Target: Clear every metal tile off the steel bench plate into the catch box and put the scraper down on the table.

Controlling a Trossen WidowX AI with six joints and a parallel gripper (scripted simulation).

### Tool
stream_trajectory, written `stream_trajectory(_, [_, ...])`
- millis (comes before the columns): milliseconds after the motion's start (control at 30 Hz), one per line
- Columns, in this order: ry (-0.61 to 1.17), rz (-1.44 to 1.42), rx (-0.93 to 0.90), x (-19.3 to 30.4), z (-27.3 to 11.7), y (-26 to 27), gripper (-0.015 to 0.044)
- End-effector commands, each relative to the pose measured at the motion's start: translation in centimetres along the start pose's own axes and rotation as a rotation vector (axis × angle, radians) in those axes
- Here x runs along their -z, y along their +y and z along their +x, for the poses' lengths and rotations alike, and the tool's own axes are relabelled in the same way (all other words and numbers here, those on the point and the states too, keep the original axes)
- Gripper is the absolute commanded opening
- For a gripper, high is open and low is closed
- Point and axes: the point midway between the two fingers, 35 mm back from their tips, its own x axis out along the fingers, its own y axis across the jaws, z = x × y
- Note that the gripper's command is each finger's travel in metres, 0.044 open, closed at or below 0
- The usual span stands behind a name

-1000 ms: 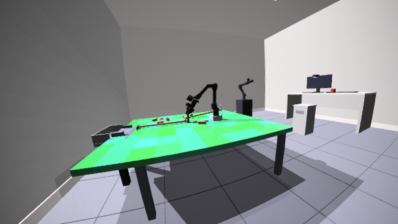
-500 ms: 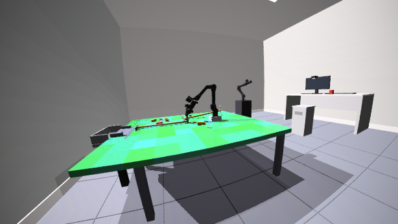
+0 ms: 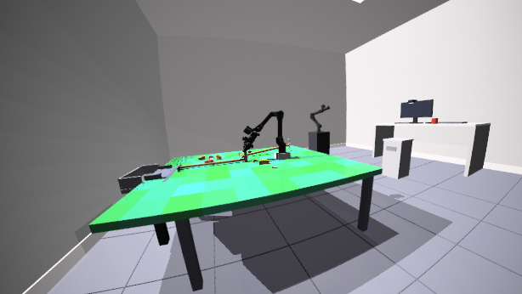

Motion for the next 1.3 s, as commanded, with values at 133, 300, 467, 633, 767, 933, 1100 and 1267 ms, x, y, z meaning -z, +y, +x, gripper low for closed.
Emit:
stream_trajectory(133, [0.001,-0.001,0.001,-0.1,-0.1,0.3,0.0])
stream_trajectory(300, [0.003,0.0,0.0,-0.1,-0.1,1.0,0.0])
stream_trajectory(467, [0.005,0.0,-0.001,-0.1,-0.1,1.7,0.0])
stream_trajectory(633, [0.007,0.0,-0.002,-0.1,-0.1,2.3,0.0])
stream_trajectory(767, [0.008,0.0,-0.002,-0.1,-0.1,2.9,0.0])
stream_trajectory(933, [0.009,0.0,-0.003,0.0,-0.2,3.6,0.0])
stream_trajectory(1100, [0.009,0.001,-0.004,0.0,-0.2,4.2,0.0])
stream_trajectory(1267, [0.01,0.001,-0.004,0.1,-0.2,4.9,0.0])
